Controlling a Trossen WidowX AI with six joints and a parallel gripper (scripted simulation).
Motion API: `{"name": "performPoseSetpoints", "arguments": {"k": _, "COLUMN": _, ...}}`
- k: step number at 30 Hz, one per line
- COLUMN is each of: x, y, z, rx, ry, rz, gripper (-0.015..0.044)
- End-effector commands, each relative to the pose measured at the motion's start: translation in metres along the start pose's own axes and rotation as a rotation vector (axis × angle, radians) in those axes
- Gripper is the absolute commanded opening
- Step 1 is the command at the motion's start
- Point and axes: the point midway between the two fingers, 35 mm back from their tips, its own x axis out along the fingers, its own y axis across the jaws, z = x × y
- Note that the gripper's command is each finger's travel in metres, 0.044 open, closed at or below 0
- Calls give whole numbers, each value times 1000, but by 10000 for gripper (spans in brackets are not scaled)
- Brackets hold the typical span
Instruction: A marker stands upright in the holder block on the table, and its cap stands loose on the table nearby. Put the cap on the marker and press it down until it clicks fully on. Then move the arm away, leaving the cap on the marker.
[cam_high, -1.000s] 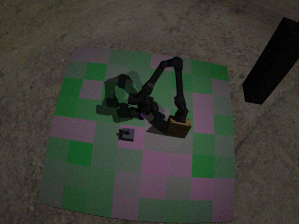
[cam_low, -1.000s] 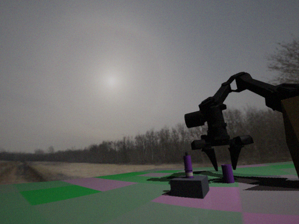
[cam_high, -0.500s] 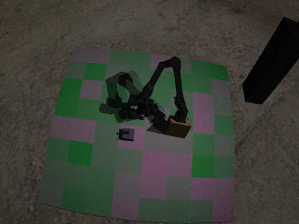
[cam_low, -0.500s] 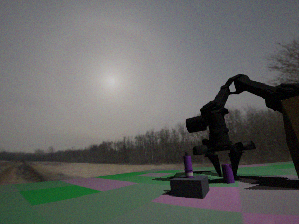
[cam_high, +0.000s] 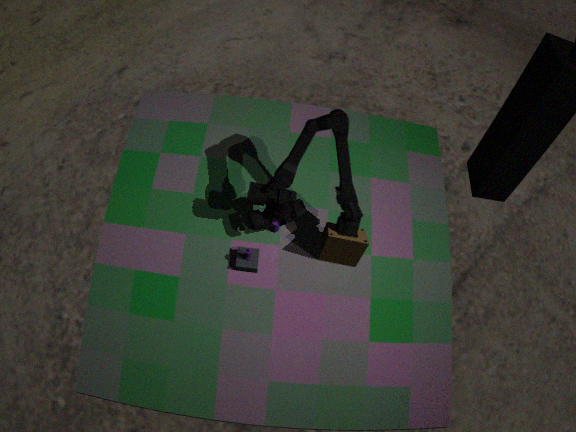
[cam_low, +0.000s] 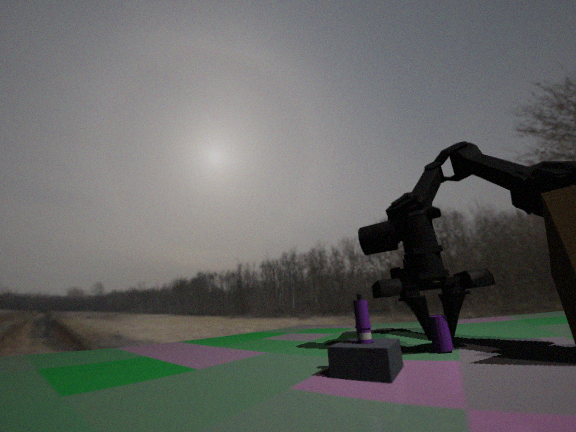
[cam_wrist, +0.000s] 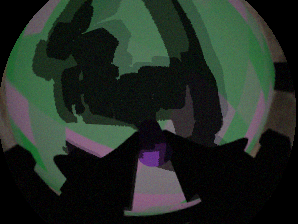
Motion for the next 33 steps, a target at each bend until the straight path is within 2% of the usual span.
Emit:
{"name": "performPoseSetpoints", "arguments": {"k": 1, "x": -8, "y": 4, "z": 2, "rx": 10, "ry": -2, "rz": 11, "gripper": 0}}
{"name": "performPoseSetpoints", "arguments": {"k": 25, "x": -58, "y": 3, "z": 2, "rx": 10, "ry": -2, "rz": 11, "gripper": 0}}
{"name": "performPoseSetpoints", "arguments": {"k": 33, "x": -66, "y": 23, "z": -4, "rx": 10, "ry": 4, "rz": 17, "gripper": 0}}
